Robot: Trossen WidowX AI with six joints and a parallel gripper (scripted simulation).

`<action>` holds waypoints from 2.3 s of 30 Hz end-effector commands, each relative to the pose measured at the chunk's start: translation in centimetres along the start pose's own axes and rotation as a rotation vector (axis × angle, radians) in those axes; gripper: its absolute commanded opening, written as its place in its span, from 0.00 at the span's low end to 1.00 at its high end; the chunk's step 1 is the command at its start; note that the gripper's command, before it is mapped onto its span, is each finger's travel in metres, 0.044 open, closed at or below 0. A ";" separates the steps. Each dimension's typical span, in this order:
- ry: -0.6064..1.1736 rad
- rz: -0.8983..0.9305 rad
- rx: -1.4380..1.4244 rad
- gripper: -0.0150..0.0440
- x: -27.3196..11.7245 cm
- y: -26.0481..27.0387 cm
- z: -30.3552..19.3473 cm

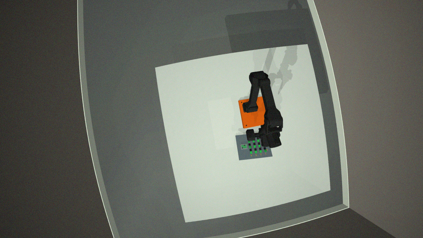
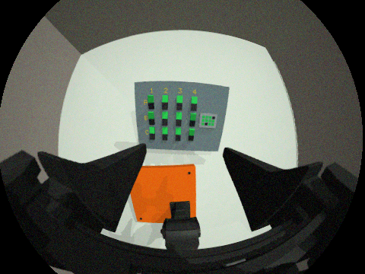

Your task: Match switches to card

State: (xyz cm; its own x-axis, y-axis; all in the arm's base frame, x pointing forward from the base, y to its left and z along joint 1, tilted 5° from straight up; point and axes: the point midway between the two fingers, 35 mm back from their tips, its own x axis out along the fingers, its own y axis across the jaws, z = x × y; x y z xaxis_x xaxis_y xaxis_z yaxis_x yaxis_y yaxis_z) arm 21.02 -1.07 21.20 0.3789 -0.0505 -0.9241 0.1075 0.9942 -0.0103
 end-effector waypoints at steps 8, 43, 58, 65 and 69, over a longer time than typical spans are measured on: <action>-0.024 0.002 -0.006 0.58 8.4 4.5 3.1; -0.052 0.002 -0.006 0.25 14.3 4.5 3.2; -0.052 0.002 -0.006 0.25 14.3 4.5 3.2; -0.052 0.002 -0.006 0.25 14.4 4.5 3.2; -0.052 0.002 -0.006 0.25 14.5 4.5 3.2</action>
State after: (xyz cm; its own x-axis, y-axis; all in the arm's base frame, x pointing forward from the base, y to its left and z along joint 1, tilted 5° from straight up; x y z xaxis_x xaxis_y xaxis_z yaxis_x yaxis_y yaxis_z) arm 29.90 2.34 9.09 0.4272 -0.0530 -0.9026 0.1039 0.9945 -0.0092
